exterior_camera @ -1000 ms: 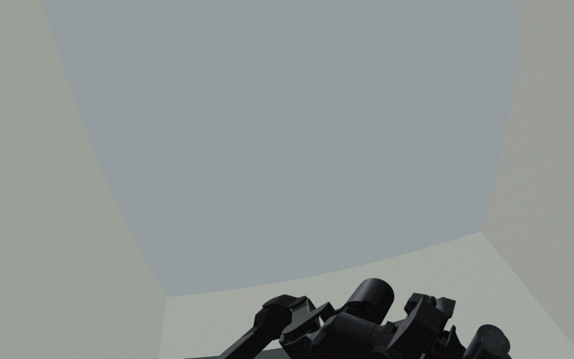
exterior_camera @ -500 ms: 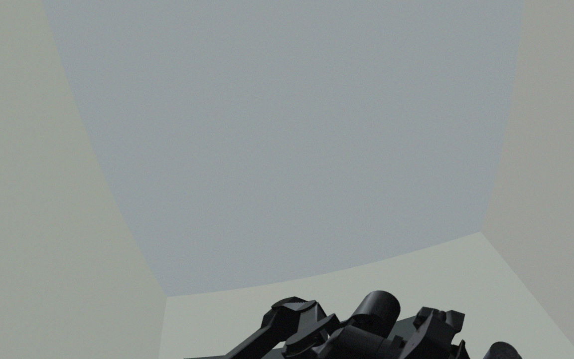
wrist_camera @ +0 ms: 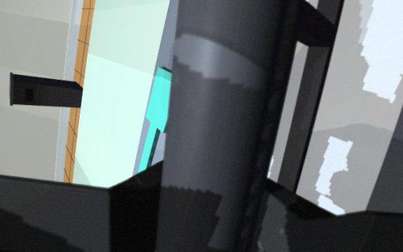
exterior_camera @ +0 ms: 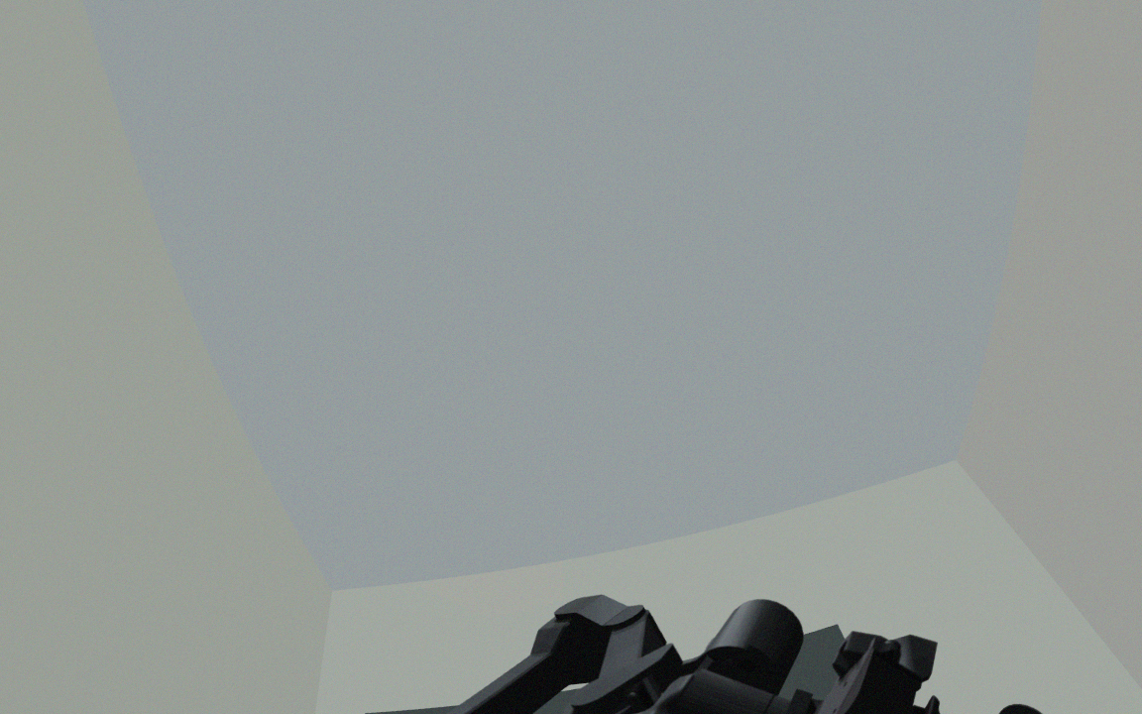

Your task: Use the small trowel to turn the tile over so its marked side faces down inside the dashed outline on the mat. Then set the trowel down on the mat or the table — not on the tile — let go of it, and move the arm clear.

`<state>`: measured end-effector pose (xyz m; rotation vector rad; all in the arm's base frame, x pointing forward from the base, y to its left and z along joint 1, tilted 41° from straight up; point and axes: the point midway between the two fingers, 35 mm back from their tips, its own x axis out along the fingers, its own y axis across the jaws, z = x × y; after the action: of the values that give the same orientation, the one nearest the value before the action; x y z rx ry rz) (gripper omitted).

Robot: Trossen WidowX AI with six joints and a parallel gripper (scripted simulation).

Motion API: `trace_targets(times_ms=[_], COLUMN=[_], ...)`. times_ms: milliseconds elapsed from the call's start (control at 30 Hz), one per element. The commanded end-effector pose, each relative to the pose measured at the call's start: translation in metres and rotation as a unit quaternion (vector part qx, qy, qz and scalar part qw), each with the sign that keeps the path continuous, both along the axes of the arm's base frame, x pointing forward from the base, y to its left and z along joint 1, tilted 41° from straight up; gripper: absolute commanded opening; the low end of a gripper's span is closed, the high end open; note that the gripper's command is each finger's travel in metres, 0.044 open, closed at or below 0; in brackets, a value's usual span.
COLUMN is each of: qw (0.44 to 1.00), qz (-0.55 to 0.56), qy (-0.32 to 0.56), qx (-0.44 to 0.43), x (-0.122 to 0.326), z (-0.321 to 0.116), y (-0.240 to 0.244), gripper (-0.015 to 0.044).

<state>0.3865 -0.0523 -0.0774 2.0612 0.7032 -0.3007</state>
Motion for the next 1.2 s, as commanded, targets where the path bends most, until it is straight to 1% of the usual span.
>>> trace_targets(times_ms=[0,967,1167], qw=[1.0,1.0,0.999], qz=[0.0,0.0,0.004], qy=[-0.006,-0.006,-0.005], qx=[-0.003,-0.002,0.041], x=[0.003,-0.001,-0.001], z=[0.005,0.033,0.035], y=[0.004,0.038,0.029], gripper=[0.0,0.0,0.0])
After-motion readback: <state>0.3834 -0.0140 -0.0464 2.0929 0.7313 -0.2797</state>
